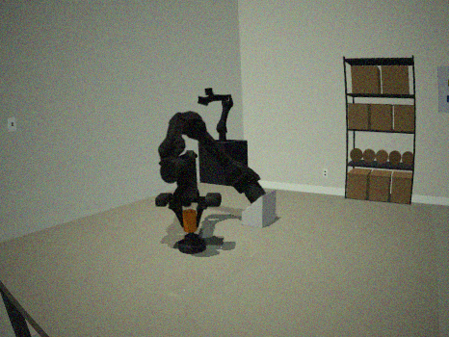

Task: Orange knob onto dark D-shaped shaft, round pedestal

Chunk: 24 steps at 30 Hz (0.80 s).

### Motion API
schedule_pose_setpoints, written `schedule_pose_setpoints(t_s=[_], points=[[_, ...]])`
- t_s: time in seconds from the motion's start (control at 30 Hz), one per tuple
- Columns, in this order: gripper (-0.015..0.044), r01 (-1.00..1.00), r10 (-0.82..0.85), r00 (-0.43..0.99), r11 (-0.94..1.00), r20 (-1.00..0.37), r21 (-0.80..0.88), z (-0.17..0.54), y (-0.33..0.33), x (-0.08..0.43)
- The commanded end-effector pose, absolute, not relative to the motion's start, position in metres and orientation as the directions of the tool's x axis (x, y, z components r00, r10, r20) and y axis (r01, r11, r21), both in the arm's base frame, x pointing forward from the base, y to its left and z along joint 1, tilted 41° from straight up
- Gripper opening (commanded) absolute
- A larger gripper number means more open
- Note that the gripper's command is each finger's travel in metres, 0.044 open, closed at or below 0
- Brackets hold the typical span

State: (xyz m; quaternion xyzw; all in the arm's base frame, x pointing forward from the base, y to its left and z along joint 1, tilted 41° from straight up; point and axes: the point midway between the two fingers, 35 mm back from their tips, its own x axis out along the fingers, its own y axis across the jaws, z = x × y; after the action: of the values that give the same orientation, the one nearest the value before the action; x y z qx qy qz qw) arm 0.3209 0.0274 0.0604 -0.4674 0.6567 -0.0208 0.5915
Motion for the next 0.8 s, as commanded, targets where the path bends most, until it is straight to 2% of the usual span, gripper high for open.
schedule_pose_setpoints(t_s=[0.0, 0.77], points=[[0.0, -0.592, -0.639, 0.139, 0.559, -0.757, -0.58, 0.0597, 0.028, 0.317], [0.0, -0.592, -0.639, 0.139, 0.559, -0.757, -0.581, 0.0597, 0.0271, 0.3197]])
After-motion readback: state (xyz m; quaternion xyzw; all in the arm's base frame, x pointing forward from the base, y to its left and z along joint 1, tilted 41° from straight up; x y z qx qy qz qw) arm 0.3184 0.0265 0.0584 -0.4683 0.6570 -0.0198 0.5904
